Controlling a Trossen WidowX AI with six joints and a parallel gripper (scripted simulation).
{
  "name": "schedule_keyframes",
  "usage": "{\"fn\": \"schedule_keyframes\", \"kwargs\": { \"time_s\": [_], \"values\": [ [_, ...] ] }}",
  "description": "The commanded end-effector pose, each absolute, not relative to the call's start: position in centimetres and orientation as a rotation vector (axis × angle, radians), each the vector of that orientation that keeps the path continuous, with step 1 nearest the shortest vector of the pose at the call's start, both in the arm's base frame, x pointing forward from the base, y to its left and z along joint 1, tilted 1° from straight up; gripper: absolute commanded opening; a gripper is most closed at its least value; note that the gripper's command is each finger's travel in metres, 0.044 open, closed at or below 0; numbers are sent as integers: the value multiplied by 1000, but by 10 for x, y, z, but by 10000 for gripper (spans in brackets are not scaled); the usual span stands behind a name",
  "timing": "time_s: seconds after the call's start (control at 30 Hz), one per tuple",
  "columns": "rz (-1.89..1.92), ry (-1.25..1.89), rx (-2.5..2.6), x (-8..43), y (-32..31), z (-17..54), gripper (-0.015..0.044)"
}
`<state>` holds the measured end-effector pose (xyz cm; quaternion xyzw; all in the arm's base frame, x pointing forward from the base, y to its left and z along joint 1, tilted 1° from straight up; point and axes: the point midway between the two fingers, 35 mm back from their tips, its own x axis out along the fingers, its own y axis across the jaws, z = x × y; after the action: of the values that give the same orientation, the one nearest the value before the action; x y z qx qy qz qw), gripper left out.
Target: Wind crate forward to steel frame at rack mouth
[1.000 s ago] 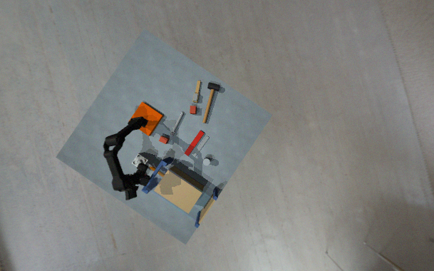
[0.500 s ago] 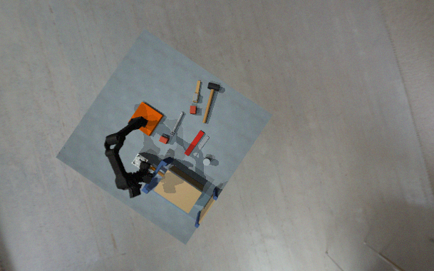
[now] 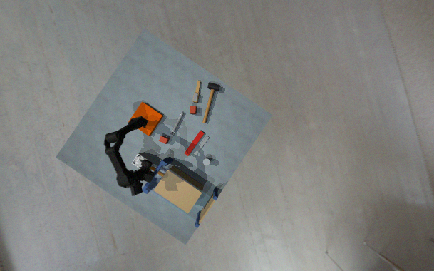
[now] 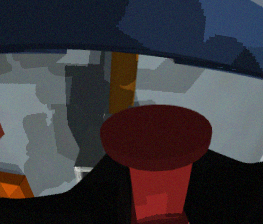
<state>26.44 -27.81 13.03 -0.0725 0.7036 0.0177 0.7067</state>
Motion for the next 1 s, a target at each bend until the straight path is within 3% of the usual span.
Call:
{"fn": "schedule_keyframes", "kwargs": {
  "time_s": [0.0,0.97],
  "values": [
    [96,1563,-140,267,-252,129,0],
    [99,1564,-138,254,-212,128,0]
  ]
}}
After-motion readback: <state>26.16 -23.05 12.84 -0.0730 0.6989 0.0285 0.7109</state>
